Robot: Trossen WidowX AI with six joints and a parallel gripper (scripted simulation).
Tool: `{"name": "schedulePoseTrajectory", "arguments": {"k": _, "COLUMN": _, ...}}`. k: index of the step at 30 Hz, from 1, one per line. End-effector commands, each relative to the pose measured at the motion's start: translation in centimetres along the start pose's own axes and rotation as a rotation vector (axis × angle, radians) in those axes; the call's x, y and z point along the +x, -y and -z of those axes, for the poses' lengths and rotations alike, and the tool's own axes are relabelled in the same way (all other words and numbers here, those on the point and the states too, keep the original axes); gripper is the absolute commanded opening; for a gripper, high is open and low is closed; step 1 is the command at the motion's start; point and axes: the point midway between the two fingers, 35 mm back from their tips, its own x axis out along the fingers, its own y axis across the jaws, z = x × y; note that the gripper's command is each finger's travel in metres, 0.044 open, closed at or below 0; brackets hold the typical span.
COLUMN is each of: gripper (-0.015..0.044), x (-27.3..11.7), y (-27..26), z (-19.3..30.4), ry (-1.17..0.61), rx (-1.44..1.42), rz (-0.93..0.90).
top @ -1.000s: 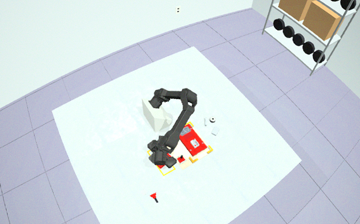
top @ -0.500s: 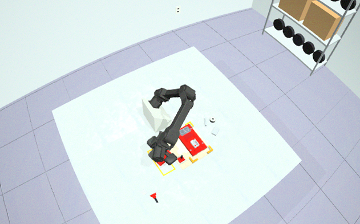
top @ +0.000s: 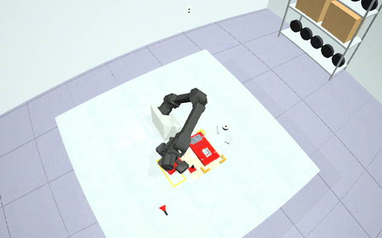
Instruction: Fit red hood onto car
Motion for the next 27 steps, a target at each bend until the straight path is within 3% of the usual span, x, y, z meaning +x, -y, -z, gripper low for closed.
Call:
{"name": "schedulePoseTrajectory", "arguments": {"k": 1, "gripper": 0.0000, "x": 0.0, "y": -0.6, "z": 1.1, "ry": 0.001, "rx": -0.070, "rz": 0.001}}
{"name": "schedulePoseTrajectory", "arguments": {"k": 27, "gripper": 0.0000, "x": -0.6, "y": -5.2, "z": 11.6, "ry": 0.015, "rx": -0.745, "rz": 0.004}}
